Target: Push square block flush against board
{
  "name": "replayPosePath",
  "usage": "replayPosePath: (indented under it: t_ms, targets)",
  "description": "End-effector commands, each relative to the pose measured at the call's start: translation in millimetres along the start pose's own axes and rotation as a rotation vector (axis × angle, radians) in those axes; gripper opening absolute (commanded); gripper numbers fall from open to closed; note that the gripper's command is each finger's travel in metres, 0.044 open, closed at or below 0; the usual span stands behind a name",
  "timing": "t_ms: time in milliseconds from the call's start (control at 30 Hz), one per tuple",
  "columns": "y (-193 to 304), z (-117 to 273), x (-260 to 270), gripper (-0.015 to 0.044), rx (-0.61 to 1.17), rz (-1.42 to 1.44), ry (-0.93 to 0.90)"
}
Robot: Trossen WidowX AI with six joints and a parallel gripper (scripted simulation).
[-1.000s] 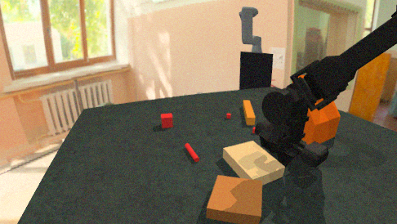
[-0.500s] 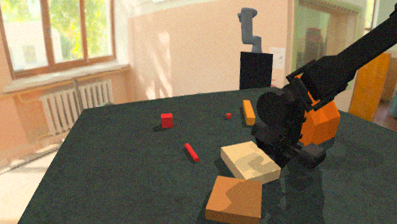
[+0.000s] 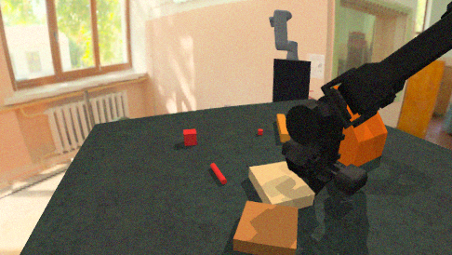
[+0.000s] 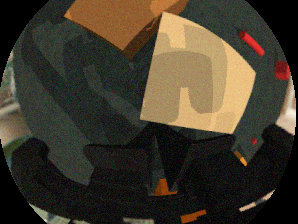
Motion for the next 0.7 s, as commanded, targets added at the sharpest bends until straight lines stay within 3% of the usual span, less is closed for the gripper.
replayPosePath:
  t_ms: [0, 667]
  targets:
    - [-5.0, -1.0, -1.8, 0.0000, 0.002, 0.004, -0.001]
    - [-19.7, -0.9, -5.6, 0.0000, 0.001, 0.005, -0.001]
Point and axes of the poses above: the point midway between the two fingers, 35 mm back from their tips, its own z axis back along the fingers, its own x axis across the jaws, y = z × x, the point moved 9 cm from there along z, back along the fingers, and after that the axes turned 3 degrees about z, right-handed, at the moved point
